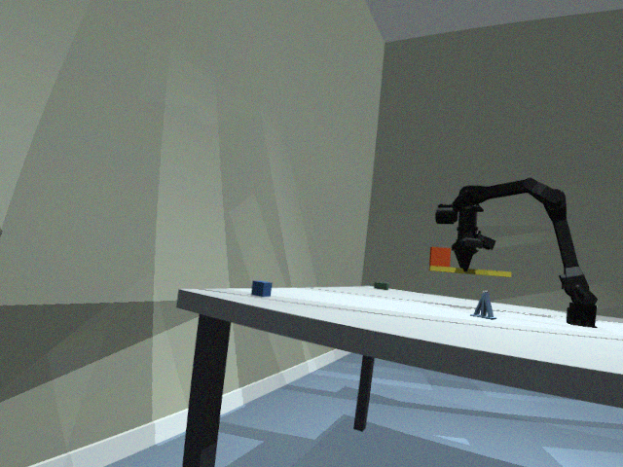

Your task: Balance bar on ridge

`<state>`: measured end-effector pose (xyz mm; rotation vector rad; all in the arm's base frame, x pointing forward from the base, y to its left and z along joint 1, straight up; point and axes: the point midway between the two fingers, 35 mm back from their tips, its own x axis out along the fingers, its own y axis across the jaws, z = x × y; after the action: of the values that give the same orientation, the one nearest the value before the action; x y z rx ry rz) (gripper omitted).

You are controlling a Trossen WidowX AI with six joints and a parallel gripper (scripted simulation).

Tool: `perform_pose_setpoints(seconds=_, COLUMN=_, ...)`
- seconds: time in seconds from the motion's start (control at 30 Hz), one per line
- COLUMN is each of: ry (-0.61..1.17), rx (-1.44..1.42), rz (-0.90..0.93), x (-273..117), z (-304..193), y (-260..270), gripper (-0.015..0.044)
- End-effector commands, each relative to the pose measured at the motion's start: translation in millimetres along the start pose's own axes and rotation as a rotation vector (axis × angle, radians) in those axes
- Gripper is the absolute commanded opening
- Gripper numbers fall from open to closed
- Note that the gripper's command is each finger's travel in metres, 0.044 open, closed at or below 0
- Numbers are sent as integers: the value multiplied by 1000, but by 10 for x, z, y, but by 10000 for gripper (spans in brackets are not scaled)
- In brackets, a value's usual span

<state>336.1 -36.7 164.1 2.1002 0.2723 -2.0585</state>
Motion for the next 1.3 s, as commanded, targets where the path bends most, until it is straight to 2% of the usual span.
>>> perform_pose_setpoints(seconds=0.0, ry=10, rx=-123, rz=6, x=-44, z=-18, y=-56, gripper=0)
perform_pose_setpoints(seconds=1.27, ry=9, rx=-1640, rz=9, x=-55, z=-59, y=-638, gripper=0)
